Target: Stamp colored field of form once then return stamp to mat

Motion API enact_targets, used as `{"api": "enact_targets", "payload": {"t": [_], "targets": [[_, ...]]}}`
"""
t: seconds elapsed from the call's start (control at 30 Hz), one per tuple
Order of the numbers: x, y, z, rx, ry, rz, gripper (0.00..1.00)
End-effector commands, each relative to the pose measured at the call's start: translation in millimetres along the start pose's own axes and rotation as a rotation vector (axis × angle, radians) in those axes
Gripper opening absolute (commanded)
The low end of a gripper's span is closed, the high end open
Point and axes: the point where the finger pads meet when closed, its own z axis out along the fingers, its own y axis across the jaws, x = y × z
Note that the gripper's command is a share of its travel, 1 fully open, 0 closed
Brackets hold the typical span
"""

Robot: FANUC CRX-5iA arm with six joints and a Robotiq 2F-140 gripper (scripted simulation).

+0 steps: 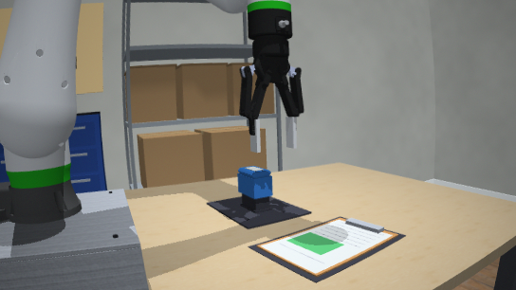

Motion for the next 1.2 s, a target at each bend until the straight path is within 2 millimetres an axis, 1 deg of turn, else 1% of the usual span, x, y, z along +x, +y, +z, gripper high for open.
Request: {"api": "enact_targets", "payload": {"t": [0.0,0.1,0.17,0.23,0.3,0.4,0.83,1.03,1.1,1.17], "targets": [[39.3,7.0,7.1,-0.003,-0.009,0.004,0.54],[75.4,11.1,13.9,-0.003,-0.009,0.004,0.54],[94.0,13.2,17.4,-0.003,-0.009,0.004,0.54],[107.4,14.7,19.9,-0.003,-0.009,0.004,0.54],[115.4,15.6,21.4,-0.003,-0.009,0.004,0.54],[119.2,16.1,22.1,-0.003,-0.009,0.004,0.54],[119.3,16.1,23.1,-0.003,-0.009,0.004,0.54],[119.2,16.1,33.9,-0.003,-0.009,0.004,0.54],[119.2,16.1,33.9,-0.003,-0.009,0.004,0.54],[119.1,16.1,40.5,-0.003,-0.009,0.004,0.54]]}}
